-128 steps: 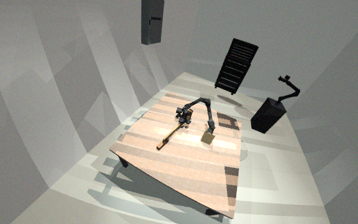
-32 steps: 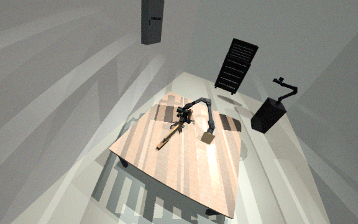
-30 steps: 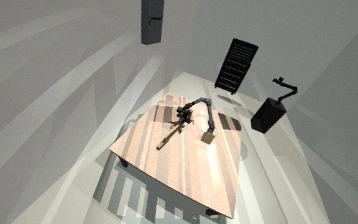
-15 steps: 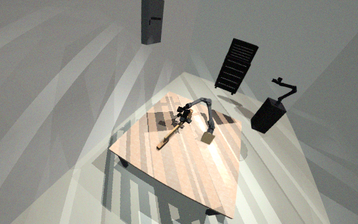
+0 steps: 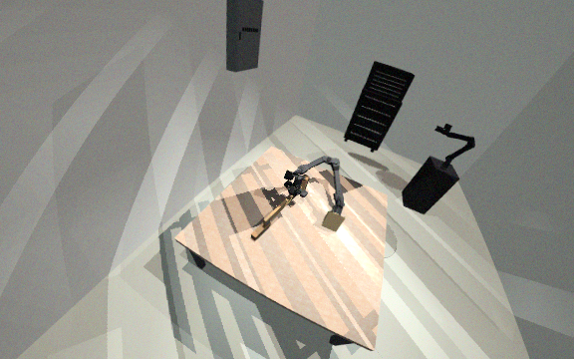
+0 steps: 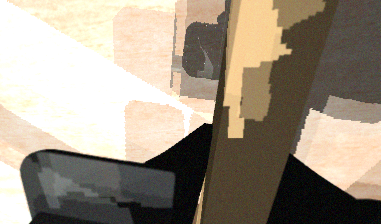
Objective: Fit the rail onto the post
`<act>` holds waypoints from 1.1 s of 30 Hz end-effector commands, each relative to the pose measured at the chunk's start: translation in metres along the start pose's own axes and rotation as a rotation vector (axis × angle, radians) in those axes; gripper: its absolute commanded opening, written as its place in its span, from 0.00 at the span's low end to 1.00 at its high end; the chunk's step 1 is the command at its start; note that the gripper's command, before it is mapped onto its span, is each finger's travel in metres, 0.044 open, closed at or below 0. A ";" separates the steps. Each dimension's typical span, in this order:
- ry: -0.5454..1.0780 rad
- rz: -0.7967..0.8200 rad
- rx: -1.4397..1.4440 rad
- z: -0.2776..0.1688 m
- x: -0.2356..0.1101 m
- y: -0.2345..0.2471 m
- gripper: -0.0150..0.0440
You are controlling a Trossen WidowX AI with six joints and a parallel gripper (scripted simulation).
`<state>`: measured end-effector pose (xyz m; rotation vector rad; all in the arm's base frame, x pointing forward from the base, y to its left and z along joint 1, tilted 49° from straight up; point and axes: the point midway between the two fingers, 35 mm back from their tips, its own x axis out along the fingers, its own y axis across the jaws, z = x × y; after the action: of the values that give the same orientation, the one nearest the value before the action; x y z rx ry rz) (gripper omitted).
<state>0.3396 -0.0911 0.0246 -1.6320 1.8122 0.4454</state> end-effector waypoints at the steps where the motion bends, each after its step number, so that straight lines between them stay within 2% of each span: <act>1: -0.003 -0.006 0.000 -0.003 -0.003 -0.001 0.25; 33: -0.003 -0.006 0.000 -0.013 -0.002 -0.001 0.25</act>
<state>0.3365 -0.0977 0.0315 -1.6301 1.8122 0.4484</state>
